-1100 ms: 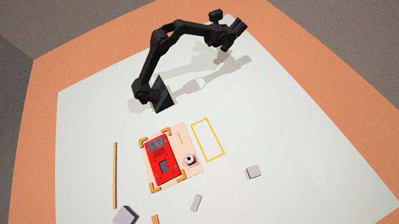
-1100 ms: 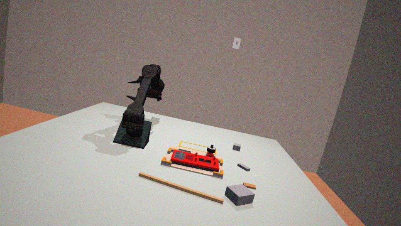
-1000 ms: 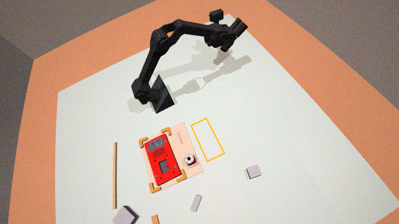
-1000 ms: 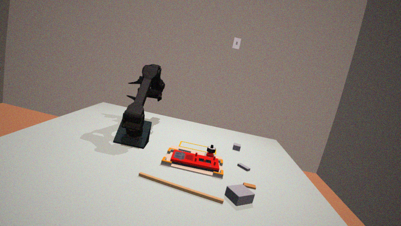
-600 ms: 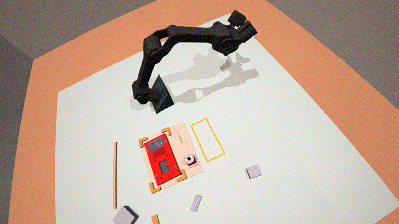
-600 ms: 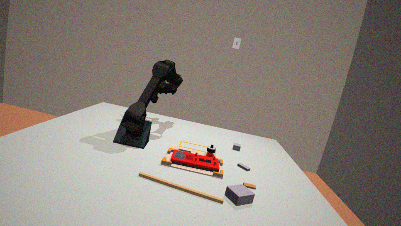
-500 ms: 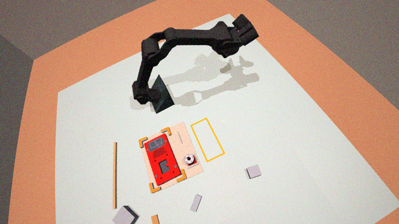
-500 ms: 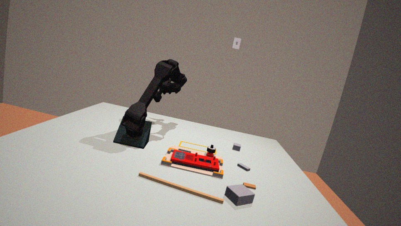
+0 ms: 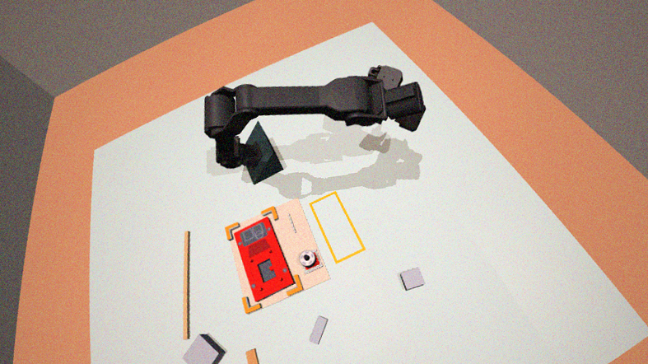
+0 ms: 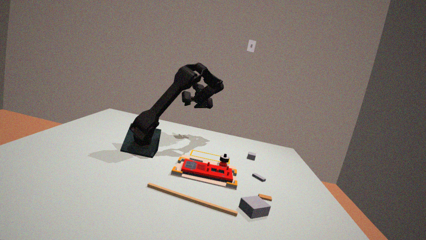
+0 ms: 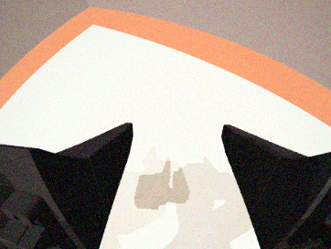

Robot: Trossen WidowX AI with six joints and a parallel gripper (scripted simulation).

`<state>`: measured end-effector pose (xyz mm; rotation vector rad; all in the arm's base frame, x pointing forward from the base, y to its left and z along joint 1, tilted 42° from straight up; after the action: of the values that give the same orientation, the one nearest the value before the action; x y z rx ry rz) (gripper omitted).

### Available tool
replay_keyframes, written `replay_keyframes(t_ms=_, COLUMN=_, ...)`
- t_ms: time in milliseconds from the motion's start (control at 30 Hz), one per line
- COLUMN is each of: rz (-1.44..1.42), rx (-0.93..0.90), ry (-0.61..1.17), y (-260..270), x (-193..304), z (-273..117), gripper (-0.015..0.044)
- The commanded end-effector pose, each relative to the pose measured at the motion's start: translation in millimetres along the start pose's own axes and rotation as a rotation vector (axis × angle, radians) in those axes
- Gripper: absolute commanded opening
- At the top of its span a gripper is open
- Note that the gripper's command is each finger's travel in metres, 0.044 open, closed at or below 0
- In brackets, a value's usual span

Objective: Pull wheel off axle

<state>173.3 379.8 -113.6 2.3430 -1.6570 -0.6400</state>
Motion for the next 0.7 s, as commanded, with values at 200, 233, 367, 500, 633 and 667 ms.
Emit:
replay_keyframes(t_ms=200, rz=0.717, rx=0.26, ry=0.214, y=-32.2, x=93.2, z=-94.2, gripper=0.03)
replay_keyframes(t_ms=233, rz=0.791, rx=0.291, ry=0.232, y=-33.3, x=103.8, z=-104.4, gripper=0.03)
replay_keyframes(t_ms=367, rz=1.083, rx=0.427, ry=0.296, y=-33.4, x=147.3, z=-145.7, gripper=0.03)
replay_keyframes(t_ms=500, rz=1.363, rx=0.579, ry=0.349, y=-26.3, x=191.0, z=-187.4, gripper=0.03)
replay_keyframes(t_ms=633, rz=1.63, rx=0.751, ry=0.389, y=-12.2, x=234.0, z=-228.9, gripper=0.03)
replay_keyframes(t_ms=667, rz=1.693, rx=0.798, ry=0.397, y=-7.7, x=244.5, z=-239.2, gripper=0.03)
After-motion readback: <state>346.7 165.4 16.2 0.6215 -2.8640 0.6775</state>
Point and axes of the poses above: the point midway between the two fingers, 35 mm back from their tips, its own z axis out along the fingers, its own y axis across the jaws, x = y × z, the point moved 1 cm from there along -z, back along the fingers, and after that the axes turned 1 degree about -z, right-handed, at the moved point
